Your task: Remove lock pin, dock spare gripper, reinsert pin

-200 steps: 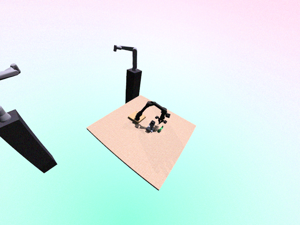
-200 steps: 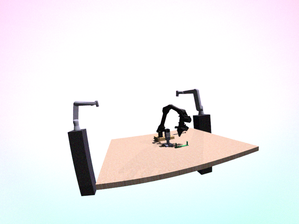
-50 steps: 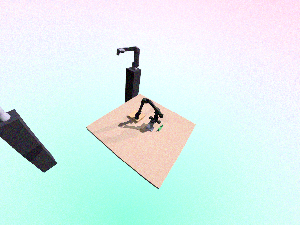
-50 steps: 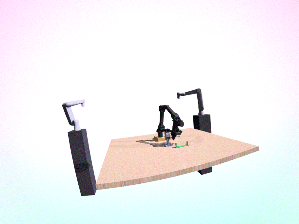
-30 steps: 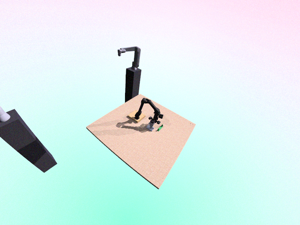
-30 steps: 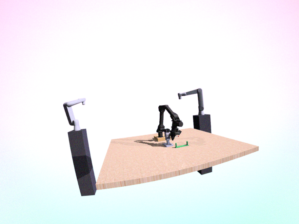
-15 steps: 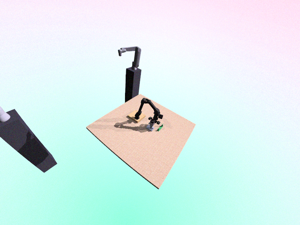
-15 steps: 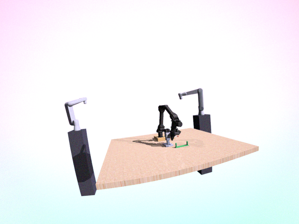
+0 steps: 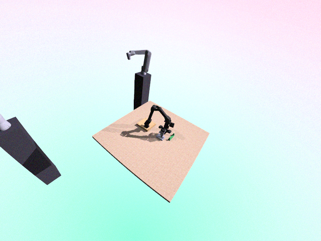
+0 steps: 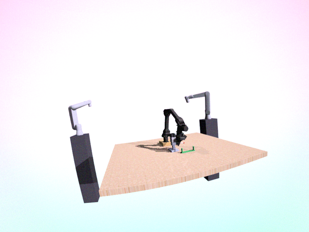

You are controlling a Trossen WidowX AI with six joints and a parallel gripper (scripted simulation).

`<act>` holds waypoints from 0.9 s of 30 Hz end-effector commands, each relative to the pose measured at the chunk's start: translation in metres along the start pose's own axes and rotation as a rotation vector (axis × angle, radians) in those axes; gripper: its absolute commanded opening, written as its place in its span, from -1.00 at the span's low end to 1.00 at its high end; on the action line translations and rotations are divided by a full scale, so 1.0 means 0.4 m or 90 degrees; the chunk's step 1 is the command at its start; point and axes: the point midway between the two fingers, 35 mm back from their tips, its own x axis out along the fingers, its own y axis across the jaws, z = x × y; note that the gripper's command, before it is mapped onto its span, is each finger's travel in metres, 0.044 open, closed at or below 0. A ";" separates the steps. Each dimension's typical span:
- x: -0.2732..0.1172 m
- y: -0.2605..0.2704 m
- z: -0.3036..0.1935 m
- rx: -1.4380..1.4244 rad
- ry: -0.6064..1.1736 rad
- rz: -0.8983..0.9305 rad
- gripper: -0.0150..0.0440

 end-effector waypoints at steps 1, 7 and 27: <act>0.000 0.000 0.000 0.000 0.000 0.000 0.19; -0.022 0.000 0.010 0.000 0.000 0.000 0.19; -0.136 0.005 0.056 -0.006 0.005 0.009 0.19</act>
